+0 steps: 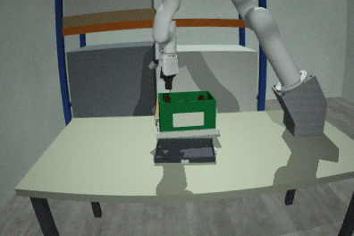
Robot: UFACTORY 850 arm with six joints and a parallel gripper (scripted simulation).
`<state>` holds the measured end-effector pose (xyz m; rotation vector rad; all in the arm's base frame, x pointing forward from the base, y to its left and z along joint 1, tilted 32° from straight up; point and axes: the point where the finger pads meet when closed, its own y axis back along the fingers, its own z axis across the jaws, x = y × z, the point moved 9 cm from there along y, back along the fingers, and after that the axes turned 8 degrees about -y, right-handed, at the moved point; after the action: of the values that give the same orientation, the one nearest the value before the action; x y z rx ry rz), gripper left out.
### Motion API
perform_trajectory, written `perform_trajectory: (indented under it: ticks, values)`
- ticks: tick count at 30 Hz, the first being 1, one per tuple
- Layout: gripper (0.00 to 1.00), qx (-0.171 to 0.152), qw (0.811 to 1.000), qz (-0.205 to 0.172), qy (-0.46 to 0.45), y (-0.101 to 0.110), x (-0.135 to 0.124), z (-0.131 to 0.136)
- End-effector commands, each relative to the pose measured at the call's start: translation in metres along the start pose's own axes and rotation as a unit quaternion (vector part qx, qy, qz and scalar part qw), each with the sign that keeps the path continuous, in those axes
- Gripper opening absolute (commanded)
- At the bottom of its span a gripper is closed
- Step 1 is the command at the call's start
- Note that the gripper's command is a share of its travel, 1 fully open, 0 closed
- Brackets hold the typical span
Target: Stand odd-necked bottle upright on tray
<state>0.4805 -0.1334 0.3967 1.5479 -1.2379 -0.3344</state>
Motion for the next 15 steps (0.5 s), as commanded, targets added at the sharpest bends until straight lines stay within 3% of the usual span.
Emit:
perform_trajectory:
  ticks: [1,4,5,15]
  values:
    - [0.0,-0.013,1.0,0.009,-0.001,0.0005,-0.0127,-0.0124]
    - [0.0,-0.013,1.0,0.009,-0.001,0.0005,-0.0128,-0.0125]
    - [0.65,-0.013,1.0,0.009,-0.001,0.0005,-0.0128,-0.0125]
    - [0.65,-0.013,1.0,0.009,-0.001,0.0005,-0.0128,-0.0125]
